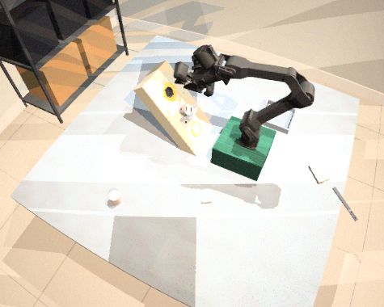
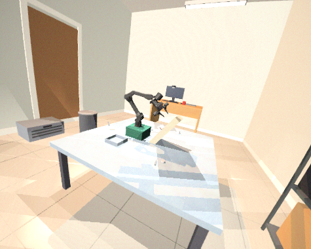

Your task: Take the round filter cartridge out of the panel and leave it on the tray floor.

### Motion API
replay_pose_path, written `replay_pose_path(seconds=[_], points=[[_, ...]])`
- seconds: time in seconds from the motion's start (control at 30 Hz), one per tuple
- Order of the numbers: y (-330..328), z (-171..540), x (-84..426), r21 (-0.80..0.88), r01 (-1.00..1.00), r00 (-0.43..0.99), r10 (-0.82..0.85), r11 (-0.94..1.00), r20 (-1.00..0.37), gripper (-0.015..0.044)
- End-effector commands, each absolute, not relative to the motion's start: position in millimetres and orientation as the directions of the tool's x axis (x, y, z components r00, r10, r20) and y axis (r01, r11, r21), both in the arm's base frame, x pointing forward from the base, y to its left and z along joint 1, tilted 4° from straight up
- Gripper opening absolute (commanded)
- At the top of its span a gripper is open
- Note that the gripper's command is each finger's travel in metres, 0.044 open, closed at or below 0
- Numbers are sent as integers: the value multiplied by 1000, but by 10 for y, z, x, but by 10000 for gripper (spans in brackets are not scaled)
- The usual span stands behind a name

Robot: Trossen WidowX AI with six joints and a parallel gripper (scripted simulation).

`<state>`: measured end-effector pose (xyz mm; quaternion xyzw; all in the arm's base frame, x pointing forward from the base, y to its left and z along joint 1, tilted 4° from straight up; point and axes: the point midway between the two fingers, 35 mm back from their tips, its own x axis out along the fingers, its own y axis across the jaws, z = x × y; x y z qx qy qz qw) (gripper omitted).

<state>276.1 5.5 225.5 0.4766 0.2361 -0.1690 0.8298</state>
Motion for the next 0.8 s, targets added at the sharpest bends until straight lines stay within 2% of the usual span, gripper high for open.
replay_pose_path(seconds=[0.0,0.1,0.2,0.37,0.5,0.77], points=[[77,2681,2737,730,482,849,-54,484,-525,302],[81,2749,2724,731,481,850,-54,483,-524,381],[83,2569,2707,635,485,818,-54,602,-573,305],[82,1968,2574,247,341,682,-59,907,-729,305],[75,1547,2401,-19,85,560,-64,996,-826,305],[72,1471,2374,-56,33,537,-65,998,-841,305]])
